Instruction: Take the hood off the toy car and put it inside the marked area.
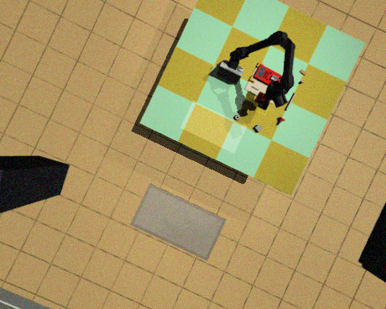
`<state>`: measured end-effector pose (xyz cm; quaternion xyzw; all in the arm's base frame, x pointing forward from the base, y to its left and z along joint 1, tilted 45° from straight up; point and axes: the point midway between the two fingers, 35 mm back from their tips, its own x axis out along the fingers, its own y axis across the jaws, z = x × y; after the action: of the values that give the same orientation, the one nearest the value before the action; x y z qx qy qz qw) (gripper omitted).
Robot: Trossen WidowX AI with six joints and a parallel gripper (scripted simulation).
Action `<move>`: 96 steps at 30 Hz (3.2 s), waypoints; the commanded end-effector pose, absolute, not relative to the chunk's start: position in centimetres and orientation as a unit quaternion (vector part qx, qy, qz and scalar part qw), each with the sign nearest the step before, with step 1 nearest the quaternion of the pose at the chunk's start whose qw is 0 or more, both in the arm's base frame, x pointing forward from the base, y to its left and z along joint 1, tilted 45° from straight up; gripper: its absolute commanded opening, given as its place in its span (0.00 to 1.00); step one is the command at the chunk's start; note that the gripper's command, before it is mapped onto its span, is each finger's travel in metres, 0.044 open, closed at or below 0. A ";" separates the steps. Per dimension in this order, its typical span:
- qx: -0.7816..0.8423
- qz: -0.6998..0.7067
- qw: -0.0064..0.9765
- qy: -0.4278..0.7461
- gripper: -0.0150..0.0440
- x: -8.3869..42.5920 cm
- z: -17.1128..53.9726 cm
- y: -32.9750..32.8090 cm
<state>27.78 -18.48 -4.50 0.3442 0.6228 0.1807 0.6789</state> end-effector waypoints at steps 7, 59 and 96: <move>0.341 0.185 0.679 0.623 0.25 27.3 -5.5 -19.1; 0.341 0.185 0.679 0.623 0.25 28.1 -8.8 -16.0; 0.342 0.186 0.679 0.623 0.25 28.4 -10.8 -13.8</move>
<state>28.48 -14.25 -10.66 0.3380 0.6226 0.1850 0.6811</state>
